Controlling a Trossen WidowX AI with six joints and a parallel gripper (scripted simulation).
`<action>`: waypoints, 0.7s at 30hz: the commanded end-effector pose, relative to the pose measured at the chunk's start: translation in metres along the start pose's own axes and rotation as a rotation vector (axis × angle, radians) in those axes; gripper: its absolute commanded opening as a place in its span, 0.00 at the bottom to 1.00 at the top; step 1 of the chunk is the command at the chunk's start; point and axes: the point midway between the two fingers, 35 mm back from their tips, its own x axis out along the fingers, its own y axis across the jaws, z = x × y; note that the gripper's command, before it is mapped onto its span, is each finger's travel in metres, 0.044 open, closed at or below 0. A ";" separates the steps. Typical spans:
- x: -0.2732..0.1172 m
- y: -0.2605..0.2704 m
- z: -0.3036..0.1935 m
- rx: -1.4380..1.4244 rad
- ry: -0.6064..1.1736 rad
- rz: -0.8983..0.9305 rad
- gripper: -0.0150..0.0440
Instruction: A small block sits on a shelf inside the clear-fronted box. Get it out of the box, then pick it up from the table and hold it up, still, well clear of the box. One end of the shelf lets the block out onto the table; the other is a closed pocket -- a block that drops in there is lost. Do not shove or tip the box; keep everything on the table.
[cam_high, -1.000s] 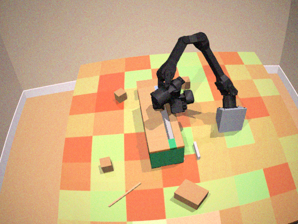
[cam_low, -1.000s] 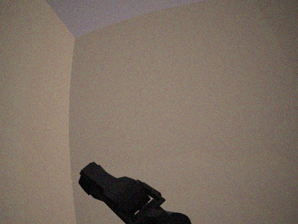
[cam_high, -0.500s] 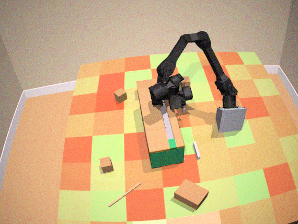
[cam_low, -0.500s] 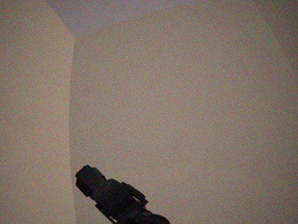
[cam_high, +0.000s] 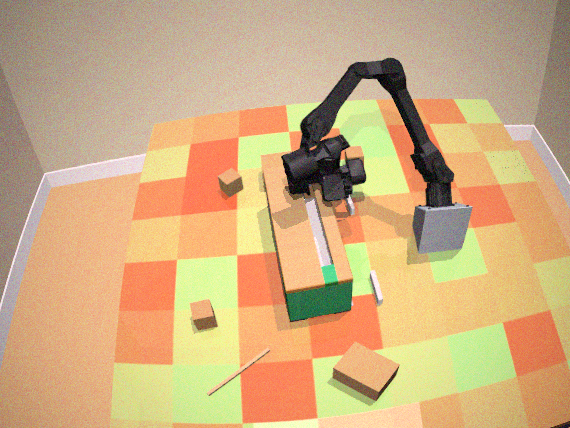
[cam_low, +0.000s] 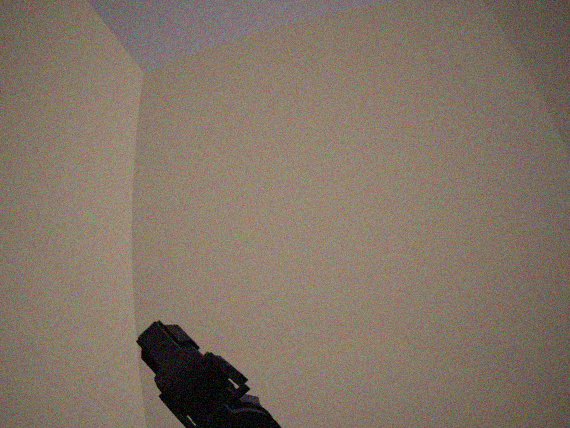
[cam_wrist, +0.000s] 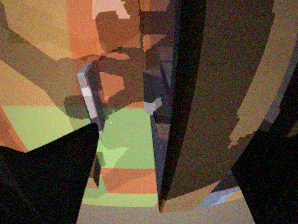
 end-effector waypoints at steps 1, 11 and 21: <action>0.003 0.000 -0.006 0.000 0.003 0.000 0.93; -0.053 0.000 -0.024 0.000 -0.002 0.000 0.93; -0.052 0.003 -0.029 0.416 -0.054 -0.012 0.74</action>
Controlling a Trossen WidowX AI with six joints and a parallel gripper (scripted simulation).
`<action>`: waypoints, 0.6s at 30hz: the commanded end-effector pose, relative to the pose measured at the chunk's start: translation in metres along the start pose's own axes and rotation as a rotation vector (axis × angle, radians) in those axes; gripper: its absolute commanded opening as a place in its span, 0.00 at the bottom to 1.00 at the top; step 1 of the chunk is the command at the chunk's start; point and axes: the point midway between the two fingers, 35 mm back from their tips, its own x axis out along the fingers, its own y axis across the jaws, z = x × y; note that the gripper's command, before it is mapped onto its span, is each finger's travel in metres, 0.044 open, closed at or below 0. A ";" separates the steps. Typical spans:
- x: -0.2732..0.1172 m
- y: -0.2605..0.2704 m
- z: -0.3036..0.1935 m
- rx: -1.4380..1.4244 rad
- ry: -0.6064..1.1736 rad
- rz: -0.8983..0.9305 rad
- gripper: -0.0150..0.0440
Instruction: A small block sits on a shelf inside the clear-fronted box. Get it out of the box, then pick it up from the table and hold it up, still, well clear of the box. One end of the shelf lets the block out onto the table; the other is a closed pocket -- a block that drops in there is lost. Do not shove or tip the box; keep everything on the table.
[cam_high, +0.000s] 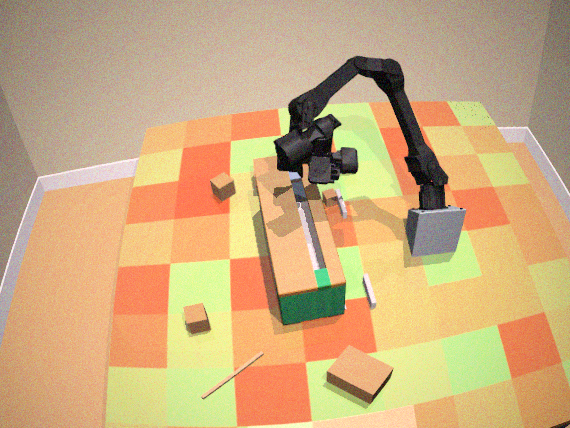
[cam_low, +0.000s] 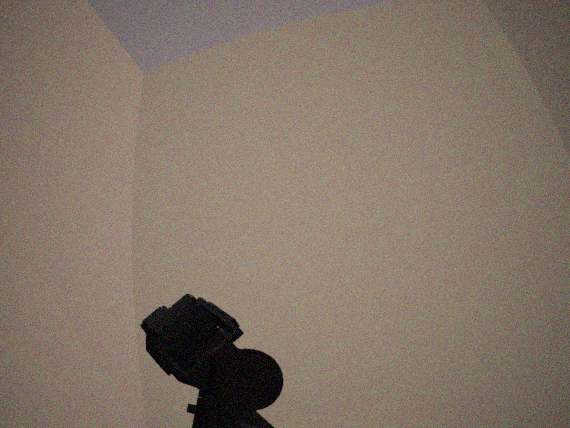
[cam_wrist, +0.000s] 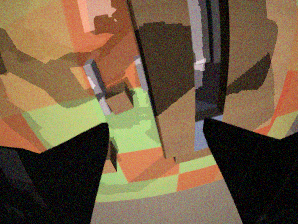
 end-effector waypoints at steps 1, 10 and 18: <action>0.001 0.003 -0.007 0.329 -0.042 0.007 0.74; 0.004 0.011 -0.023 1.405 -0.162 0.086 0.74; 0.005 0.016 -0.037 2.347 -0.241 0.254 0.74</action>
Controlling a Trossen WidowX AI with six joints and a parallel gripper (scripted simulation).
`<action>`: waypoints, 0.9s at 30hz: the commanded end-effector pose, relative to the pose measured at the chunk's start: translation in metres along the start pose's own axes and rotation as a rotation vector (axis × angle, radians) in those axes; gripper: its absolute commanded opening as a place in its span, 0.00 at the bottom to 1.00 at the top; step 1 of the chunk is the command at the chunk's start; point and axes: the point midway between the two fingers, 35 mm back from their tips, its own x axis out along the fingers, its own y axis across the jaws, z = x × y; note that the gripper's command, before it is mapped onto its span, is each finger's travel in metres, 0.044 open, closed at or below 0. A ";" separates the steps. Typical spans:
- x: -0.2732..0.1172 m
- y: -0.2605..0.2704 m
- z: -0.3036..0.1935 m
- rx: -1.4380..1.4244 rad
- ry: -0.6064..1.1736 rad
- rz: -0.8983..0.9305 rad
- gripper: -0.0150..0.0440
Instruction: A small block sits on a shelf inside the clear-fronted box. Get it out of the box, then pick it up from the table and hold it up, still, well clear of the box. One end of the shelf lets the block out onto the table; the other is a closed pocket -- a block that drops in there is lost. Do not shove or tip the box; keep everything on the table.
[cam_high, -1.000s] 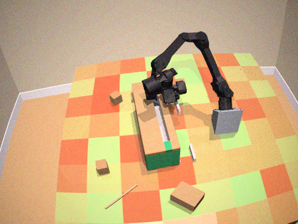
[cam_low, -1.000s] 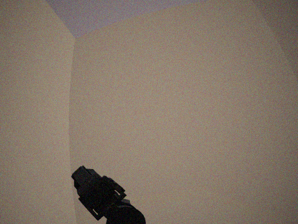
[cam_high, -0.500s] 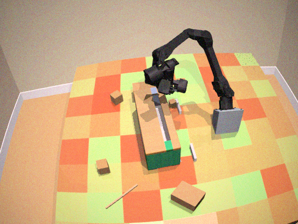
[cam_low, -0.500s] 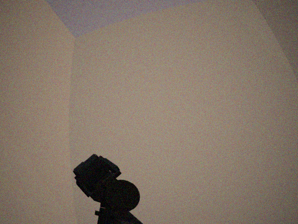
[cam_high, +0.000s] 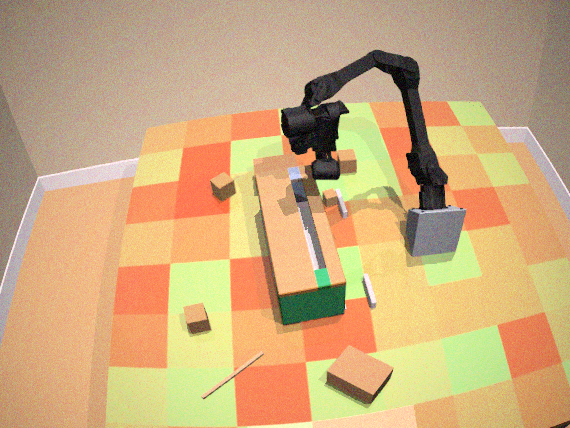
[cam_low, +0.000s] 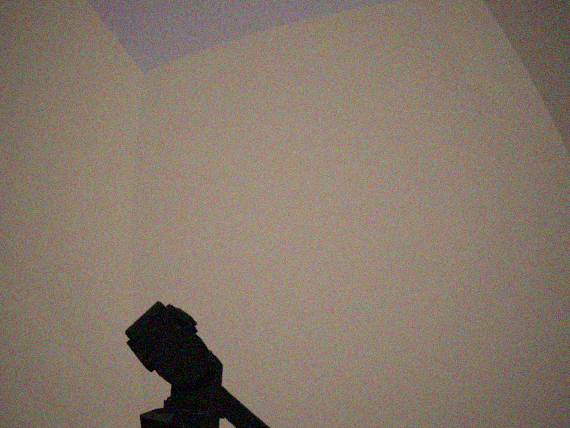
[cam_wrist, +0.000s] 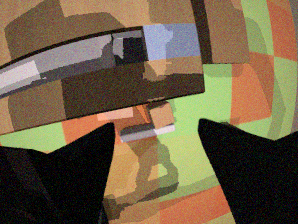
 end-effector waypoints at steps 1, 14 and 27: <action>0.001 -0.013 -0.010 0.986 -0.013 0.118 0.74; -0.002 -0.030 -0.017 2.089 0.061 0.290 0.74; -0.005 -0.045 -0.023 3.009 0.264 0.457 0.74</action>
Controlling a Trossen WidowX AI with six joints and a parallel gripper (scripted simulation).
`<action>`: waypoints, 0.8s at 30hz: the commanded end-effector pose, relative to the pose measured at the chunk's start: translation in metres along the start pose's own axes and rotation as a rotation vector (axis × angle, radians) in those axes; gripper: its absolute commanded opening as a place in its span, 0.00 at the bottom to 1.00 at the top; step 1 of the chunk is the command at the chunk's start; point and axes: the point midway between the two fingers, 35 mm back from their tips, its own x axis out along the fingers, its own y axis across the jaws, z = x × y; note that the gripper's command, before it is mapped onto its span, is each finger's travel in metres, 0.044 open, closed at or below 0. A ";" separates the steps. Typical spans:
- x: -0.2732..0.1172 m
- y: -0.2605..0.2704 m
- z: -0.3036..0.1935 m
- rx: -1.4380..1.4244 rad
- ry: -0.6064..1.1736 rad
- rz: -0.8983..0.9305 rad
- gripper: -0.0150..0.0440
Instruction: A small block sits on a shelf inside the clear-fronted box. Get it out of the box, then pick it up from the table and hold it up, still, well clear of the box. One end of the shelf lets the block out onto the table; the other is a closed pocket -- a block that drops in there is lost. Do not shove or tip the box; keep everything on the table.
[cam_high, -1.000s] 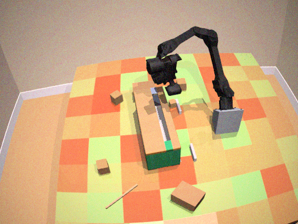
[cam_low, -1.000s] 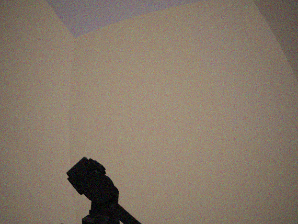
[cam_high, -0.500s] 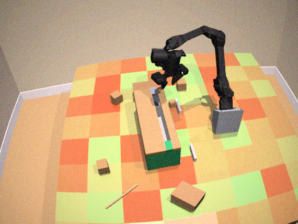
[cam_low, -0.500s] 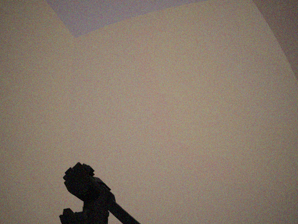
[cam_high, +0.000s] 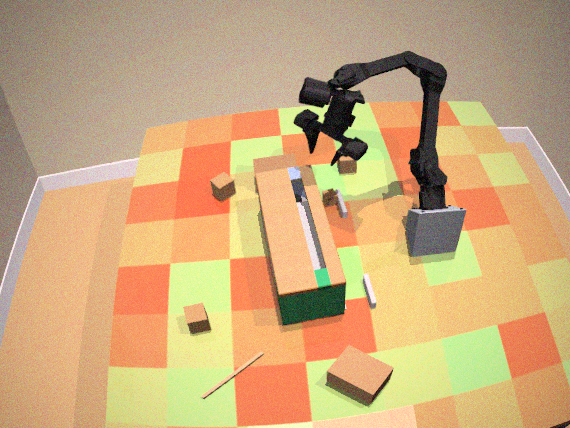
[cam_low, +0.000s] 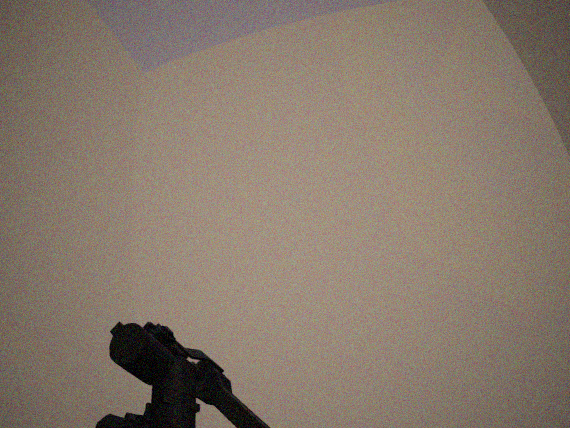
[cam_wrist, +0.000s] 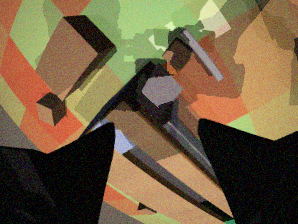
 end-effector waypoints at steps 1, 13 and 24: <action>-0.003 0.000 0.012 0.831 0.095 0.016 0.74; -0.003 0.000 0.012 0.831 0.095 0.016 0.74; 0.086 -0.024 0.032 0.830 0.094 0.020 0.74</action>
